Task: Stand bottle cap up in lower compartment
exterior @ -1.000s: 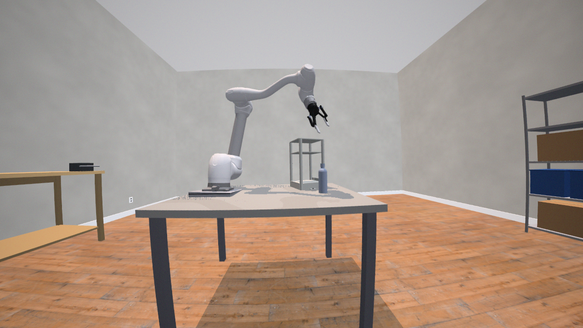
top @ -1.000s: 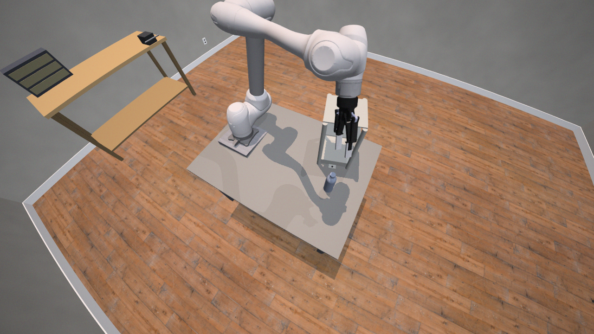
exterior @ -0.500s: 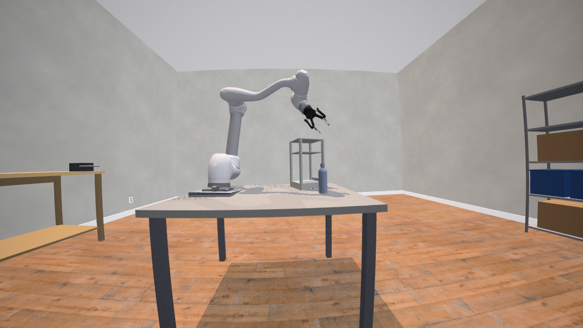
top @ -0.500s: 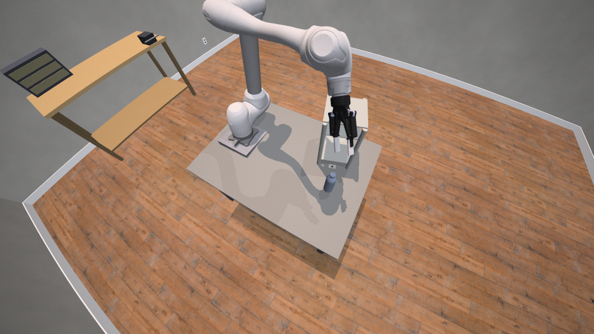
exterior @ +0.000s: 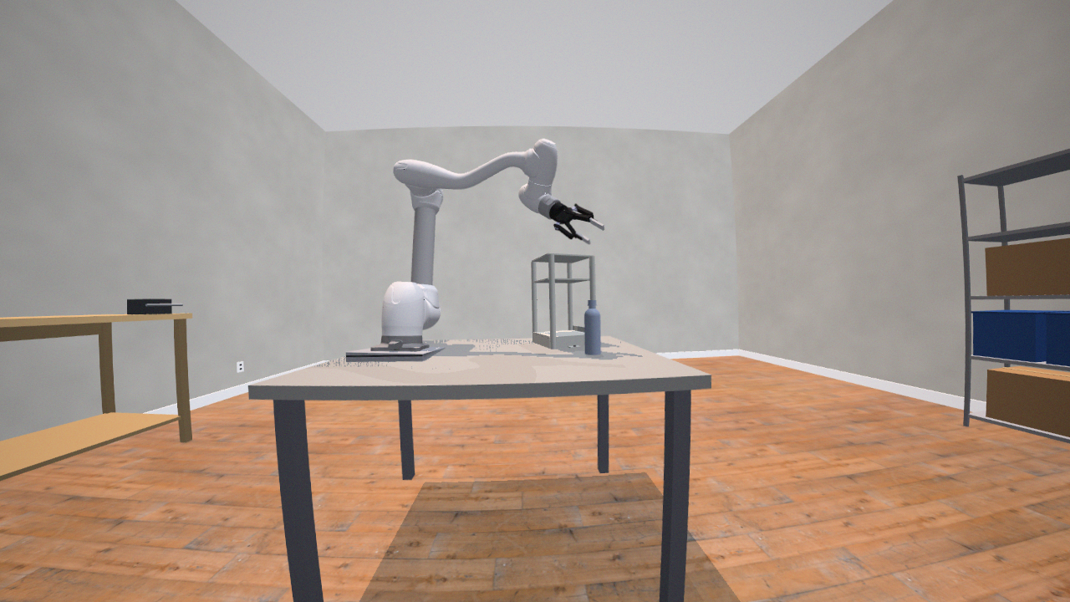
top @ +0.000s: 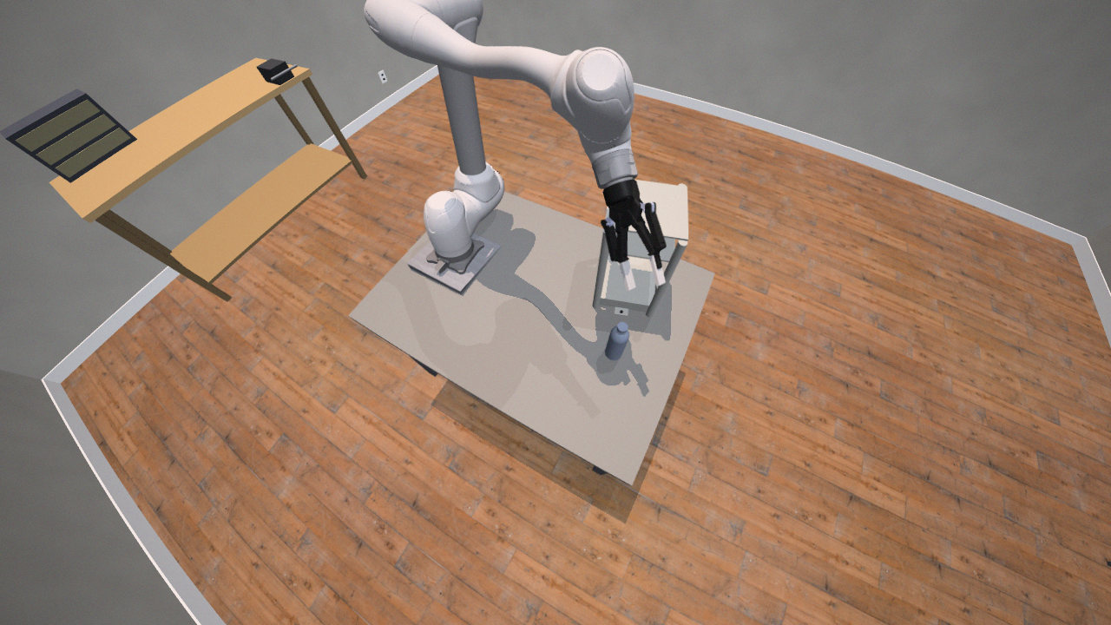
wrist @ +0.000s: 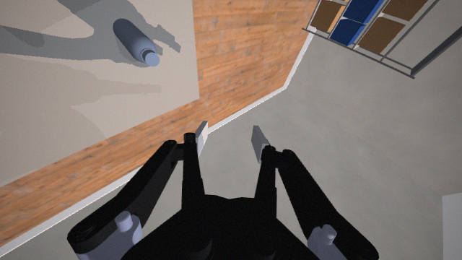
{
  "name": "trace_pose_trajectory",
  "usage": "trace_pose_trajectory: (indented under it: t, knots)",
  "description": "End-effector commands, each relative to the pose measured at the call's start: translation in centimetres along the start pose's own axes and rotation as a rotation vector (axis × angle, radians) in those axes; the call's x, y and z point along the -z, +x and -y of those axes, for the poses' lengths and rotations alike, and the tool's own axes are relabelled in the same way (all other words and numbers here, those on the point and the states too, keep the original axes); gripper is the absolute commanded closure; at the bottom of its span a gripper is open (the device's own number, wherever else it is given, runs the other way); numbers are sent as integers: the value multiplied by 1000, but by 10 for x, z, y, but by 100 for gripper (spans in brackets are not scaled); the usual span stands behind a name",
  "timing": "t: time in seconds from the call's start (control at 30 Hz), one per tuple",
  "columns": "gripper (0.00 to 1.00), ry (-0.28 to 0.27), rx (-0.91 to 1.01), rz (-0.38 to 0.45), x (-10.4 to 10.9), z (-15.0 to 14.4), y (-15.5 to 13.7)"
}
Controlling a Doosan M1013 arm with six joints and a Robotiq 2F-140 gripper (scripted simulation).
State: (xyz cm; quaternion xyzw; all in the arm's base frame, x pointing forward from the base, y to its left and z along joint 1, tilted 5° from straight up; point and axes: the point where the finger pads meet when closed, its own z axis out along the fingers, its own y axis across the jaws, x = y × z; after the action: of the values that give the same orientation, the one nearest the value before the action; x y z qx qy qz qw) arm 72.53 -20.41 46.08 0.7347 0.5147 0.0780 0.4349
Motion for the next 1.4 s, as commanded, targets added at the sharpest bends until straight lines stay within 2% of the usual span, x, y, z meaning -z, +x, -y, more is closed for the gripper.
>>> trace_pose_trajectory:
  t: [0.0, 0.07, 0.23, 0.33, 0.73, 0.9, 0.97, 1.1, 1.37]
  knots:
    - [52, -6, 4, 1, 0, 0, -1]
    - [52, -34, 26, 8, -1, -2, -4]
    - [52, -177, 161, 15, -2, -4, -7]
    - [52, -236, 231, 4, 0, -1, -2]
    - [52, -270, 260, 11, 0, -3, -4]
    - [52, -330, 298, 31, 0, -9, -11]
    - [52, -330, 298, 31, 0, -9, -11]
    - [52, -392, 348, 39, 0, -13, -14]
    - [52, -477, 456, 16, 1, -6, -5]
